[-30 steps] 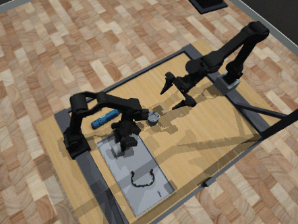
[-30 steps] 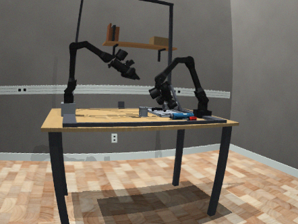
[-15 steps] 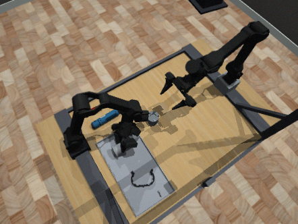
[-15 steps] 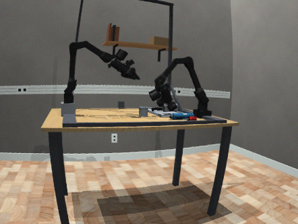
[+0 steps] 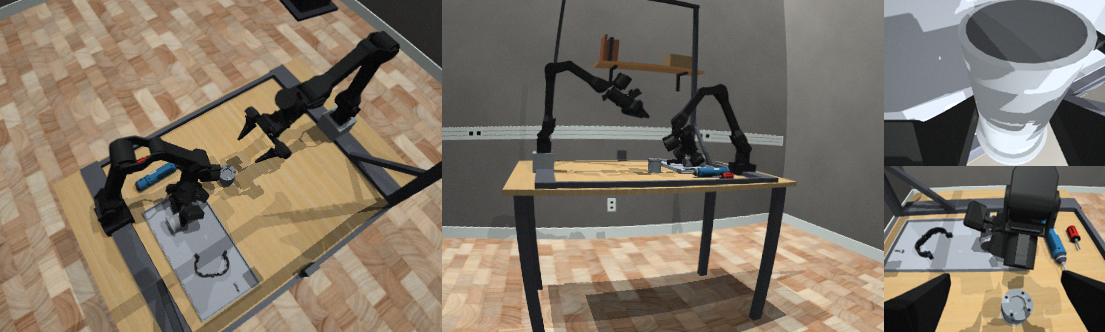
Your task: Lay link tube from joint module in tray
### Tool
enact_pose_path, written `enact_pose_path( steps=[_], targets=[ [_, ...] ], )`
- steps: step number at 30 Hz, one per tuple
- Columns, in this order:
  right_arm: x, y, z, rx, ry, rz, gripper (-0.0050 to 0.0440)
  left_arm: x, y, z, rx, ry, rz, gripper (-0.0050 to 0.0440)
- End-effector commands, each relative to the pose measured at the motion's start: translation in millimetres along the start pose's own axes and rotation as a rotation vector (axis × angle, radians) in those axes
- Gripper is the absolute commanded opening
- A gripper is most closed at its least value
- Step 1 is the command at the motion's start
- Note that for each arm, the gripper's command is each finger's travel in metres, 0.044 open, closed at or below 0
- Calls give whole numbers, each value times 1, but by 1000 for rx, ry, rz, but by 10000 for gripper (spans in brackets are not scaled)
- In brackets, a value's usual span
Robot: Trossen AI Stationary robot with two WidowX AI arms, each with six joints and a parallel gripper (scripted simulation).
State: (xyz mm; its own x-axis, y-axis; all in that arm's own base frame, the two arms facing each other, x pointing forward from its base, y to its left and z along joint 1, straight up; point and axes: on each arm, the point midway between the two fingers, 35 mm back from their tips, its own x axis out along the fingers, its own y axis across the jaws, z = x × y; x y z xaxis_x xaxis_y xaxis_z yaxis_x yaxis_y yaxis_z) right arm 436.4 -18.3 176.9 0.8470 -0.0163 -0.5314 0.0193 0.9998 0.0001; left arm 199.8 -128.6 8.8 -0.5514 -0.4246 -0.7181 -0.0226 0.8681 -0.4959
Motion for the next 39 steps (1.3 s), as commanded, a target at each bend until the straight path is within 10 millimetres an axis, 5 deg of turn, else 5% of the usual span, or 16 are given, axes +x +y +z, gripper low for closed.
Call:
enact_pose_path(
  steps=[1,28,37,39],
  targets=[
    [-5,0,11,0,-29,-2,440,-2,-1,2,6,-15,-4,211],
    [-5,0,11,0,-29,-2,440,2,1,6,11,-20,-3,211],
    [-5,0,11,0,-29,-2,440,2,1,6,11,-20,-3,427],
    [-5,0,11,0,-29,-2,440,2,1,6,11,-20,-3,440]
  ],
)
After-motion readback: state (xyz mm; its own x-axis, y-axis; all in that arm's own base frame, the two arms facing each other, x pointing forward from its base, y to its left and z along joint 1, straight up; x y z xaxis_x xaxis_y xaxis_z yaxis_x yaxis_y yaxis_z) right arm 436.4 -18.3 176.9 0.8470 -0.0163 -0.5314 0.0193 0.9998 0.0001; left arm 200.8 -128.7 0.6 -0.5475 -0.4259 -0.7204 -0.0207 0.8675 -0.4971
